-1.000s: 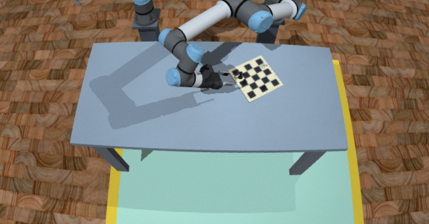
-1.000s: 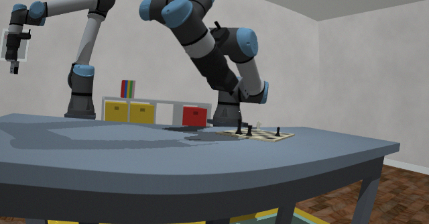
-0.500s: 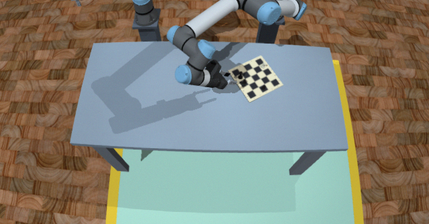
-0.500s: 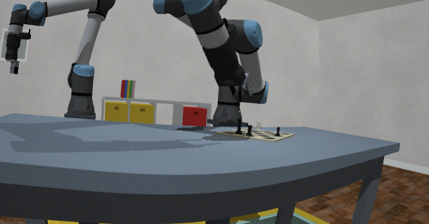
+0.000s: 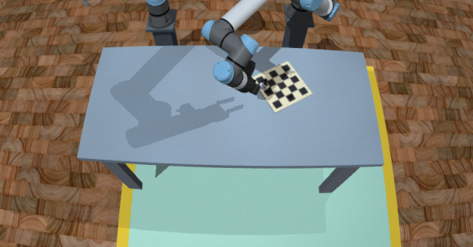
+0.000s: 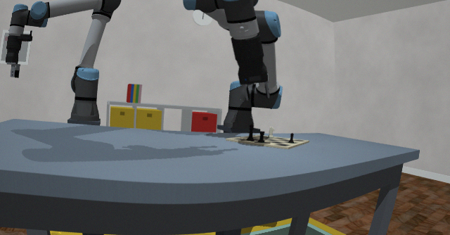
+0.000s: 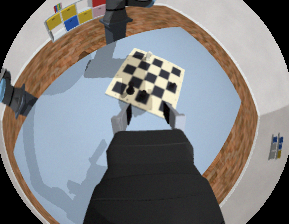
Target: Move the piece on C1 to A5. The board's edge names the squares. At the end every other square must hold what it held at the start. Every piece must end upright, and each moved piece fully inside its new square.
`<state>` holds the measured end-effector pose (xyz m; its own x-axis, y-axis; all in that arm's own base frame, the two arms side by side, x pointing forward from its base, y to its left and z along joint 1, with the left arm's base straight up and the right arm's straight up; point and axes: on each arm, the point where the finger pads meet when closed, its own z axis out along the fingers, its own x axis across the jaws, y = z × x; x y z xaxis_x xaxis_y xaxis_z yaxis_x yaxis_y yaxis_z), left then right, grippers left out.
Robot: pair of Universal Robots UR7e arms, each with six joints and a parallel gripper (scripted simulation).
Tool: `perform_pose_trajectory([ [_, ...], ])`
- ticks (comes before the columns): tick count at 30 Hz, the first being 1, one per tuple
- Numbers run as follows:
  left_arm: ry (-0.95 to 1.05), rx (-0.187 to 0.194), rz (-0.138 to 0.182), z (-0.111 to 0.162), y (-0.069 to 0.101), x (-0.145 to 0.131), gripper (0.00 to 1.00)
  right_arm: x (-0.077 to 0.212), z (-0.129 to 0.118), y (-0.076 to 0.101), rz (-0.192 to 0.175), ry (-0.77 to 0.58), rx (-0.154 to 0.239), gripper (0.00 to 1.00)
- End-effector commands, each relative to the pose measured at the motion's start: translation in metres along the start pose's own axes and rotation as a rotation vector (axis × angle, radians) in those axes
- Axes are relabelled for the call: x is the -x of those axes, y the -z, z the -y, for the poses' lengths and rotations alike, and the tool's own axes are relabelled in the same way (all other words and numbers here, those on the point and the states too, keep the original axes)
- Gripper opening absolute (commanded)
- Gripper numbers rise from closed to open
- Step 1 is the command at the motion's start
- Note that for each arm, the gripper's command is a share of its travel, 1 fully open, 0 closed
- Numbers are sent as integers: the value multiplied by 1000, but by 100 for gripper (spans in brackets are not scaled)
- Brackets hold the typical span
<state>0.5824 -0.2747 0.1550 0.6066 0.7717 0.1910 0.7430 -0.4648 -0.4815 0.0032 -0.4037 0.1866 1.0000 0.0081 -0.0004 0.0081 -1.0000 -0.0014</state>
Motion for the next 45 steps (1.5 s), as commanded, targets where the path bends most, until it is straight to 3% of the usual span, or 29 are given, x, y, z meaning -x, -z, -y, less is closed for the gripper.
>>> perform_pose_trajectory([
  [1, 106, 83, 29, 6, -2, -3, 100, 0, 0, 0, 0, 0, 1, 100],
  [2, 106, 83, 29, 6, -2, -3, 100, 0, 0, 0, 0, 0, 1, 100],
  [6, 237, 148, 83, 15, -6, -7, 100, 0, 0, 0, 0, 0, 1, 100],
  [17, 520, 278, 224, 40, -17, -14, 100, 0, 0, 0, 0, 0, 1, 100],
  [19, 520, 278, 224, 40, -17, -14, 100, 0, 0, 0, 0, 0, 1, 100],
  [30, 727, 364, 350, 63, -28, -19, 100, 0, 0, 0, 0, 0, 1, 100],
  [34, 768, 380, 377, 68, -31, -19, 100, 0, 0, 0, 0, 0, 1, 100],
  [45, 805, 394, 403, 72, -33, -20, 100, 0, 0, 0, 0, 0, 1, 100],
])
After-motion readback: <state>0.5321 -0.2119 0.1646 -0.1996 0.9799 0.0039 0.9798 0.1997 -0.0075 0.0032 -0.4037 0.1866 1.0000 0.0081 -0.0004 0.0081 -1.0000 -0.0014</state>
